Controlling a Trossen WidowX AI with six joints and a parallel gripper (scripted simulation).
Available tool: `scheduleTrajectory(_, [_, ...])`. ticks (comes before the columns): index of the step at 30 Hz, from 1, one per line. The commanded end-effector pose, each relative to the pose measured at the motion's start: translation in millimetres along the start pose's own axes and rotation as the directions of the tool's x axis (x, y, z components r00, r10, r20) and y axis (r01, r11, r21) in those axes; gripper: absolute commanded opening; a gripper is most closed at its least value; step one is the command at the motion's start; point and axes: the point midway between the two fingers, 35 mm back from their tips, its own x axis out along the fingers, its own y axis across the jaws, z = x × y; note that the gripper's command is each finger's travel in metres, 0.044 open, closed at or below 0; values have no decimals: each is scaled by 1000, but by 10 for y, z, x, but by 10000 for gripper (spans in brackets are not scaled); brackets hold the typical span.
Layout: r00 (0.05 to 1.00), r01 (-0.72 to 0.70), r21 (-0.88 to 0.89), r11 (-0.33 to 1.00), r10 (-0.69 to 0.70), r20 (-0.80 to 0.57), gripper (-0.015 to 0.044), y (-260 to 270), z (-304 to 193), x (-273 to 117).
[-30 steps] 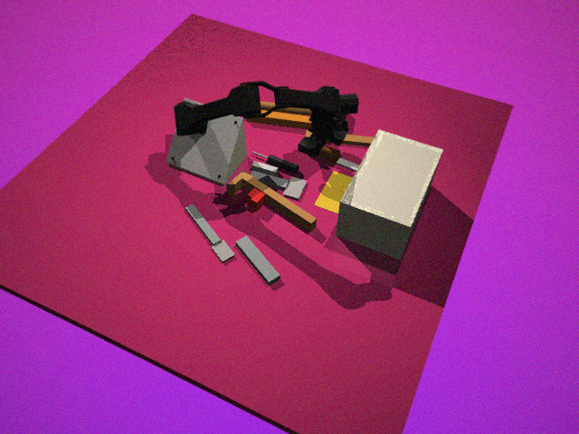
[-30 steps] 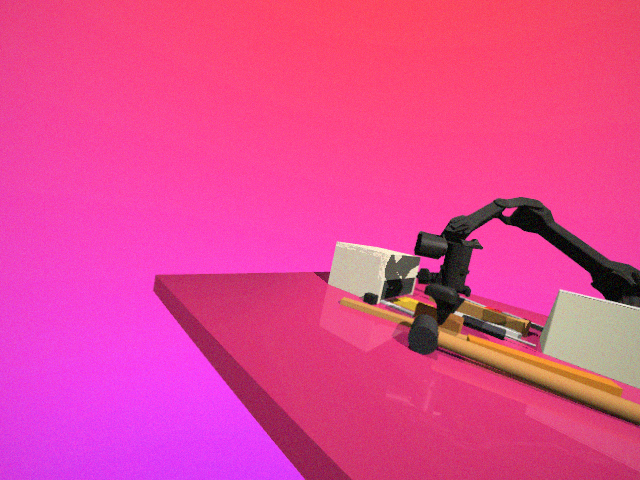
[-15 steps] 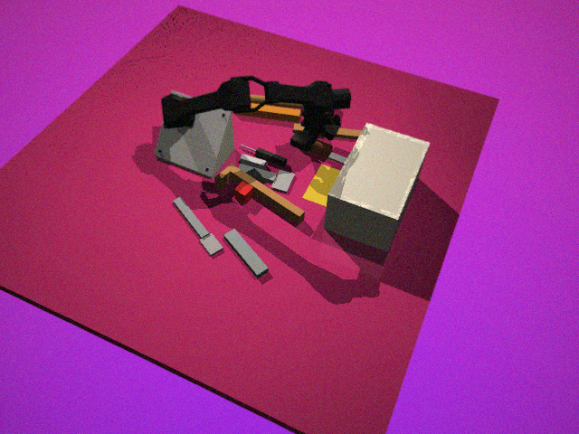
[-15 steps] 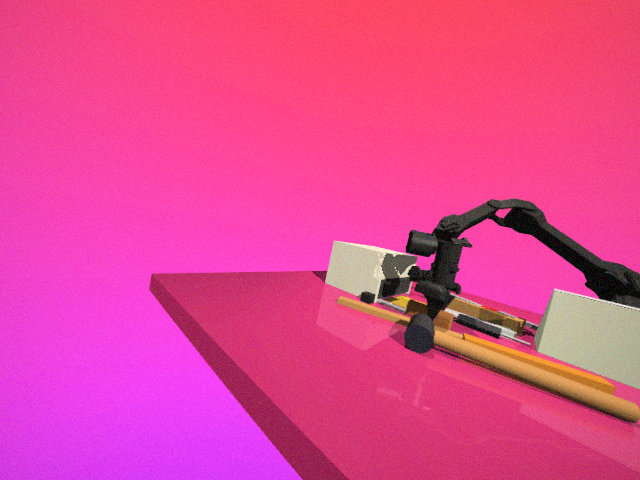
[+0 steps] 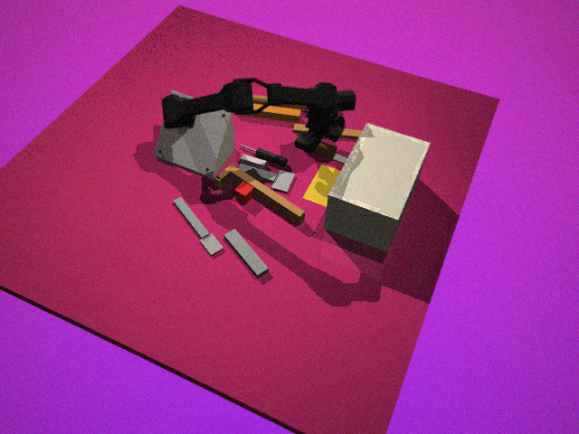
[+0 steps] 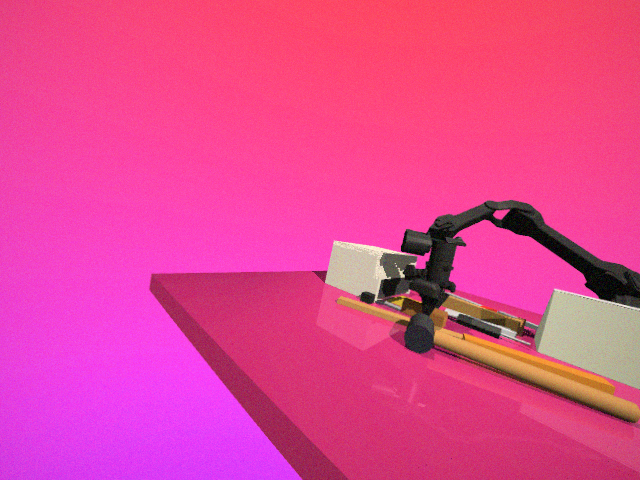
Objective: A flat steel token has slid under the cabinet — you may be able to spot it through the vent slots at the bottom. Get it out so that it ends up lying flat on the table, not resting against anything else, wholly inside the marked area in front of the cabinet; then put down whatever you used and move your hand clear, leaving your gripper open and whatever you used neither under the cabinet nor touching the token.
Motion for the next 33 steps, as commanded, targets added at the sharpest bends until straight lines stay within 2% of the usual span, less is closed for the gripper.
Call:
scheduleTrajectory(1, [1000, -2, -2, 1000, 2, 2, 0, 13, 54, -1])
scheduleTrajectory(33, [1000, -1, -2, 1000, 1, 3, 0, -160, 192, 27])
